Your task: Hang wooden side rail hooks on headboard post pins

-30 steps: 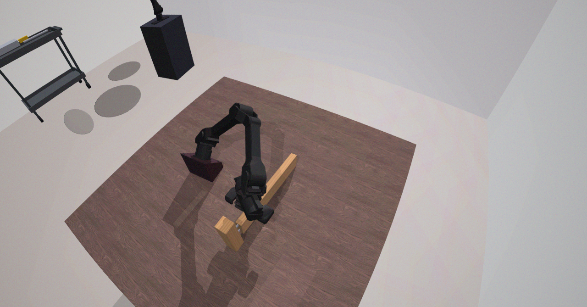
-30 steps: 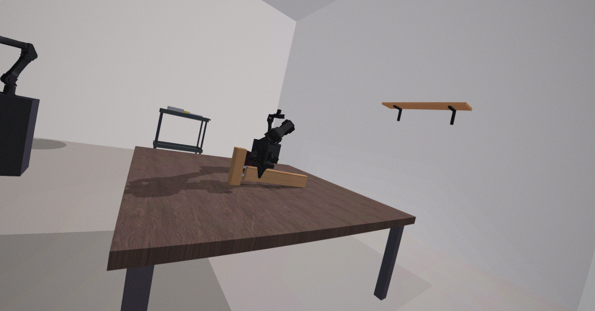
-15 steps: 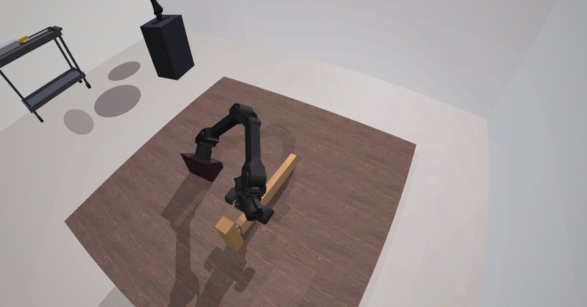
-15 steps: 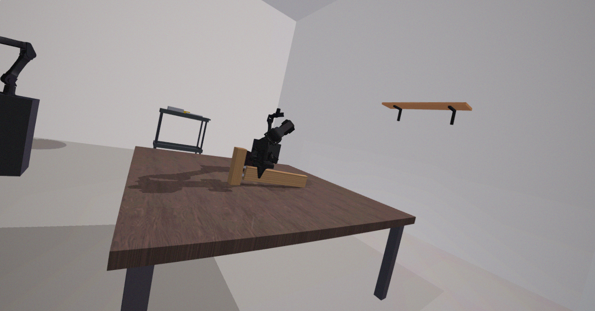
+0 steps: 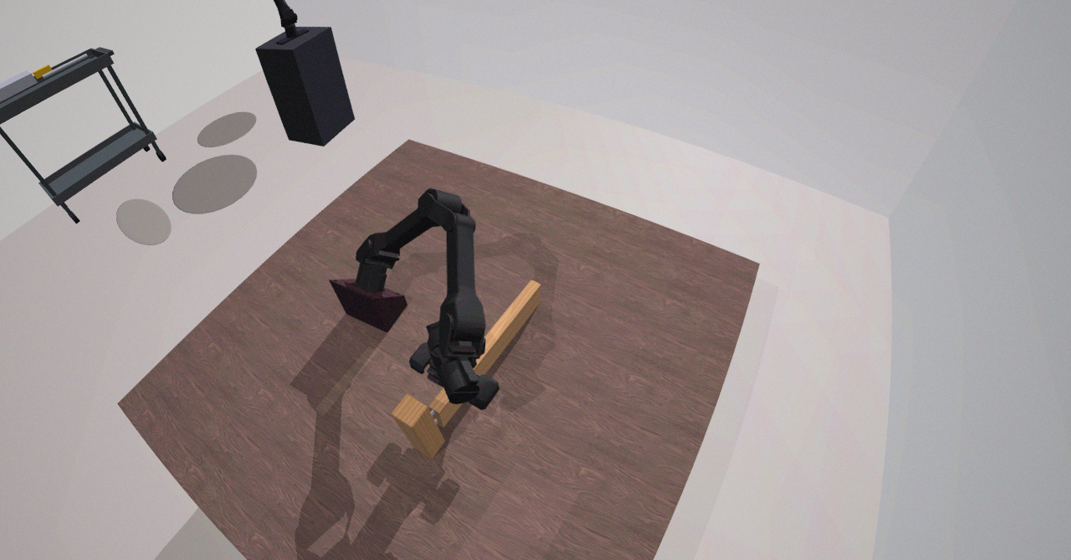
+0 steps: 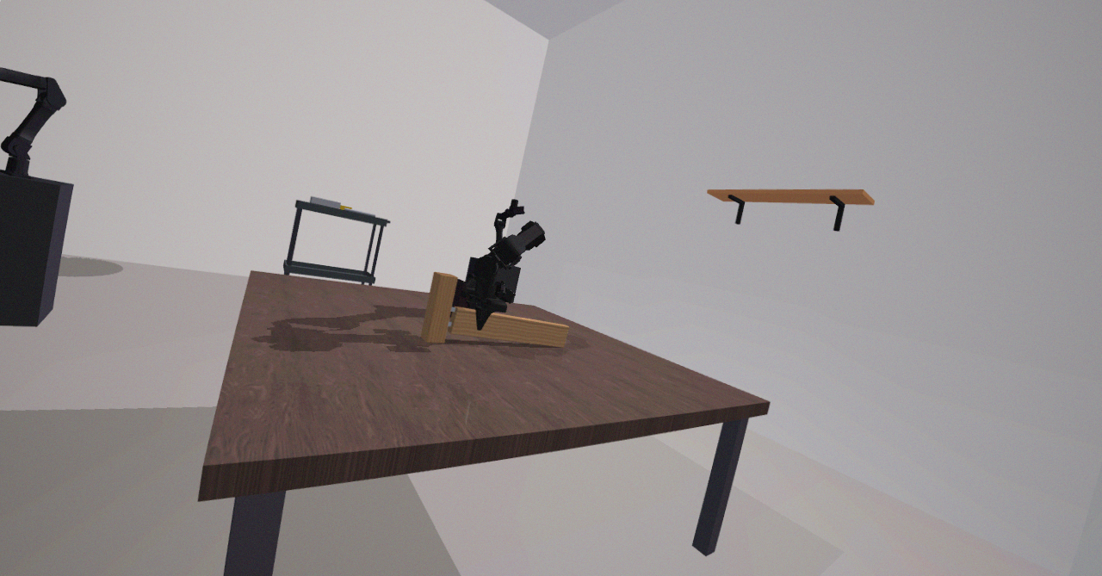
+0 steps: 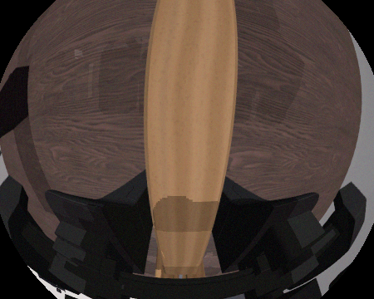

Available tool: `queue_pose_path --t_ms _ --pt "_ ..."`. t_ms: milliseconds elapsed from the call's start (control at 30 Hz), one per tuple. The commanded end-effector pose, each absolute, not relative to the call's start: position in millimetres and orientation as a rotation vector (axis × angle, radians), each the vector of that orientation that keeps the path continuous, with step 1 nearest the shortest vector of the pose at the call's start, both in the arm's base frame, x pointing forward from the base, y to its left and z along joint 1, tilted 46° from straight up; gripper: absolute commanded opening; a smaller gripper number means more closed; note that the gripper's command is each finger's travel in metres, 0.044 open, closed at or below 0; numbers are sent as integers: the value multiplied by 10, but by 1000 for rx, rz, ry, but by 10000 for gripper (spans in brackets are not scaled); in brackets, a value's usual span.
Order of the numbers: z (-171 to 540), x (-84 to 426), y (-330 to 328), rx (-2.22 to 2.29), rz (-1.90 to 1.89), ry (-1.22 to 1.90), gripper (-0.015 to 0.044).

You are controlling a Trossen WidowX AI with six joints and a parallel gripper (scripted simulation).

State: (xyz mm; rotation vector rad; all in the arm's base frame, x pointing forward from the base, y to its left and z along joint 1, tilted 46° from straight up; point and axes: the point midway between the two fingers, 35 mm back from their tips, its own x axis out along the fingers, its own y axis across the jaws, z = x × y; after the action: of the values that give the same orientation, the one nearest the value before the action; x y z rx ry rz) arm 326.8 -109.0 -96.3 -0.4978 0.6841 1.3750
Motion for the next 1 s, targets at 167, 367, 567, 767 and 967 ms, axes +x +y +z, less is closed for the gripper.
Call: queue_pose_path --t_ms 167,367,567,767,967 --pt "-962 3281 -1138 -507 1367 681 0" --pt "-962 3284 -1146 -507 1366 681 0" --pt "-962 3278 -1154 -507 1366 681 0" --pt "-971 3271 -1153 -507 1366 681 0" --pt "-980 3273 -1153 -508 1366 681 0"
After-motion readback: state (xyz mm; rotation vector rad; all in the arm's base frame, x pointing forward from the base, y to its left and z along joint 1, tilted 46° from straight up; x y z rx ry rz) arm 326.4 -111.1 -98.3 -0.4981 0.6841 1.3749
